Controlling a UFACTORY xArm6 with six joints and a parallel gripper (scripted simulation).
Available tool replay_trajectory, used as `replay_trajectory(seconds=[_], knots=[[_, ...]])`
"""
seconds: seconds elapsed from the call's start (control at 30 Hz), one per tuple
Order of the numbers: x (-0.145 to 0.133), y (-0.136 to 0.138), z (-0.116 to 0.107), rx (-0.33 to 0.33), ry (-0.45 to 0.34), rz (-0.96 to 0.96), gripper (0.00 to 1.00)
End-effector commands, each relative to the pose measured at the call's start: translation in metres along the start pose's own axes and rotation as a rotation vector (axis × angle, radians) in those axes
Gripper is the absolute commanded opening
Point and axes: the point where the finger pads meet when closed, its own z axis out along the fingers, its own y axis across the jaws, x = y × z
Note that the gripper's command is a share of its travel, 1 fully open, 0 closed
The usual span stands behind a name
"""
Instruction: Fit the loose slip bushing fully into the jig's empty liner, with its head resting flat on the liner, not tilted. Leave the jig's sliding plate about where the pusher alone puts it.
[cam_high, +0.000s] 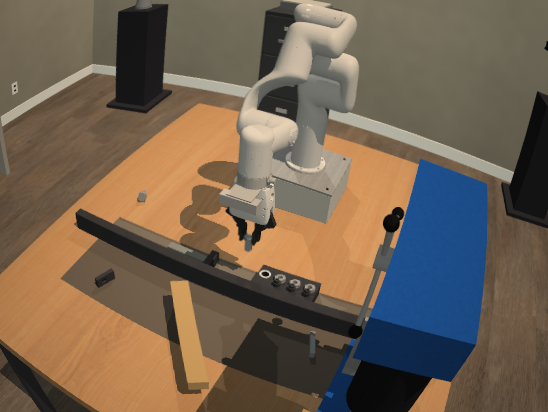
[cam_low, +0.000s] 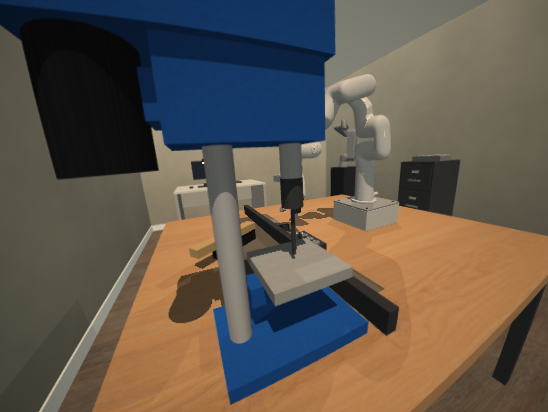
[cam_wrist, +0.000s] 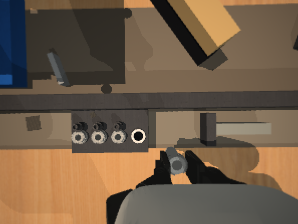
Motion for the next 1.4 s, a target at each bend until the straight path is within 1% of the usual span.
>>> replay_trajectory(seconds=[0.0,0.07,0.13,0.23,0.43,0.63,0.8,1.0,1.37], knots=[[0.004,-0.009,-0.002,0.000,0.005,-0.001,0.26],[0.006,-0.017,-0.002,0.000,0.005,-0.001,0.26],[0.006,-0.017,-0.002,0.000,0.005,-0.001,0.26],[0.009,-0.025,-0.002,0.000,0.005,-0.001,0.26],[0.010,-0.030,-0.002,0.000,0.005,-0.001,0.26],[0.016,-0.049,-0.003,0.000,0.005,-0.001,0.26],[0.017,-0.056,-0.003,0.000,0.005,-0.001,0.26],[0.018,-0.057,-0.002,0.000,0.005,-0.001,0.26],[0.018,-0.057,0.012,0.000,0.005,-0.001,0.26]])
